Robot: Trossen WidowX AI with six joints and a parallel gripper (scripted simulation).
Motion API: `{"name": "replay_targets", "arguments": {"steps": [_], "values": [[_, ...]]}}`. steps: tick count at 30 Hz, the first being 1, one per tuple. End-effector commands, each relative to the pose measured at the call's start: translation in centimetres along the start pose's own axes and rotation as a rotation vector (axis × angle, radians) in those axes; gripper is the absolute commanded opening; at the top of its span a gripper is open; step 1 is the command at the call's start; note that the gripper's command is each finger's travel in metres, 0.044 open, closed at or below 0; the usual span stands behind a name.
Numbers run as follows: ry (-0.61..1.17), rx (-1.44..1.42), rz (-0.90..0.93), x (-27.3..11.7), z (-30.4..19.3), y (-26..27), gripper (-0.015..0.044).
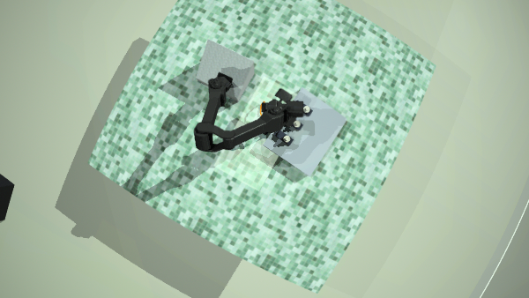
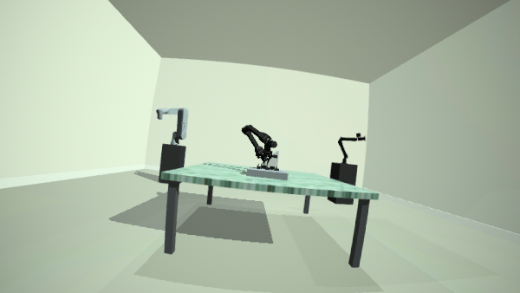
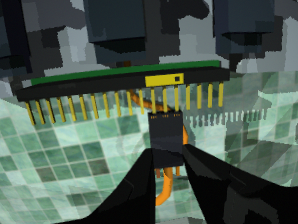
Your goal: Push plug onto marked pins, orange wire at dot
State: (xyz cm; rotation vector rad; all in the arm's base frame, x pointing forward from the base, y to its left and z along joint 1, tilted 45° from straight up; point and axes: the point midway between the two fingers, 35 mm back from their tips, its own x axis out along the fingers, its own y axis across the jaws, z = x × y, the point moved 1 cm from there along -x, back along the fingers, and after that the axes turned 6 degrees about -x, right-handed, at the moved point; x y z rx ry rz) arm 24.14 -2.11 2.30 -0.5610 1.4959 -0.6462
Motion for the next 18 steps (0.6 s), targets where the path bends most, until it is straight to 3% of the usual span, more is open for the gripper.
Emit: {"name": "replay_targets", "arguments": {"steps": [1,18], "values": [[-0.003,-0.002,-0.005,0.0,0.4,-0.1,0.0],[-0.003,-0.002,-0.005,-0.1,1.4,-0.4,0.0]]}}
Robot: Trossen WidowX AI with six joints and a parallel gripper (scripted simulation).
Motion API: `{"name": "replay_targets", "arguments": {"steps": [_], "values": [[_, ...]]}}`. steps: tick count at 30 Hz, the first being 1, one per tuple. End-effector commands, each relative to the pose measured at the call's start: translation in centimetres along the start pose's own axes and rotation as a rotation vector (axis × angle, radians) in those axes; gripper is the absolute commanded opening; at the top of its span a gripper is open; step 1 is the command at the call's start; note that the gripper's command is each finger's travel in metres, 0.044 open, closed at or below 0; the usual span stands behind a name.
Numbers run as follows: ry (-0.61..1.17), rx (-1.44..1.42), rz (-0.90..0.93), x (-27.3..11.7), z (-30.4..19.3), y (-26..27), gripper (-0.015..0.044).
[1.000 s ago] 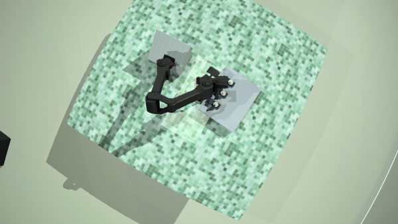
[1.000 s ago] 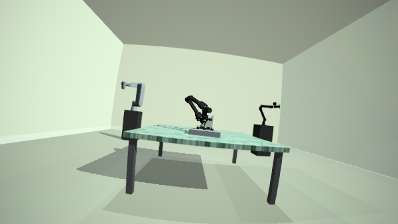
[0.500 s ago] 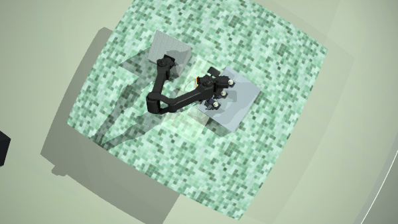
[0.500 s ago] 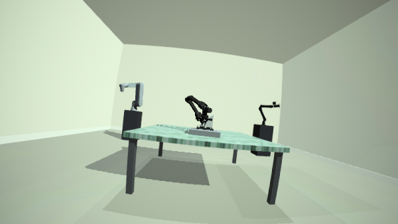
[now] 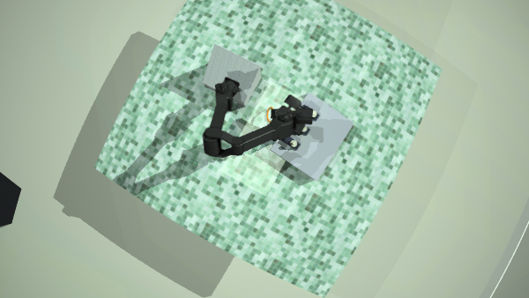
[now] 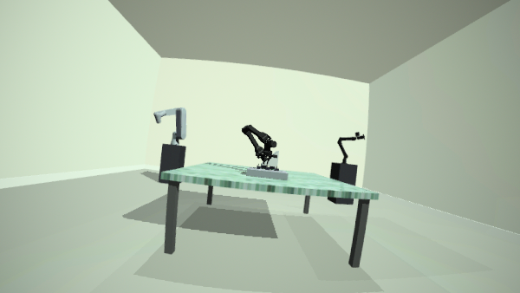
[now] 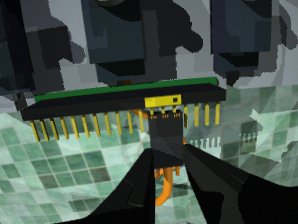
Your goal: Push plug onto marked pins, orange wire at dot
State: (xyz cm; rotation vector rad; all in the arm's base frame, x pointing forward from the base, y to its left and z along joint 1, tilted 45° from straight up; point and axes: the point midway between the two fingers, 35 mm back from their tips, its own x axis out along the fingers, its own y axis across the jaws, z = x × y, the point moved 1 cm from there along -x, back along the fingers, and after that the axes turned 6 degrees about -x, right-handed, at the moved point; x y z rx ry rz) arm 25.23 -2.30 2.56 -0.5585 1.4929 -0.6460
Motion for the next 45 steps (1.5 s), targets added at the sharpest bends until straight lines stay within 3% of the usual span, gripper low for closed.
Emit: {"name": "replay_targets", "arguments": {"steps": [1,10,19,27,45], "values": [[-0.001,-0.004,-0.006,0.0,0.4,-0.2,0.0],[-0.001,-0.004,-0.007,-0.1,0.9,-0.3,0.0],[-0.001,-0.004,-0.006,0.1,0.5,0.1,0.0236],[0.0,-0.005,-0.004,-5.6,0.5,0.1,0.044],[0.0,-0.005,-0.004,-5.6,0.5,0.1,0.044]]}}
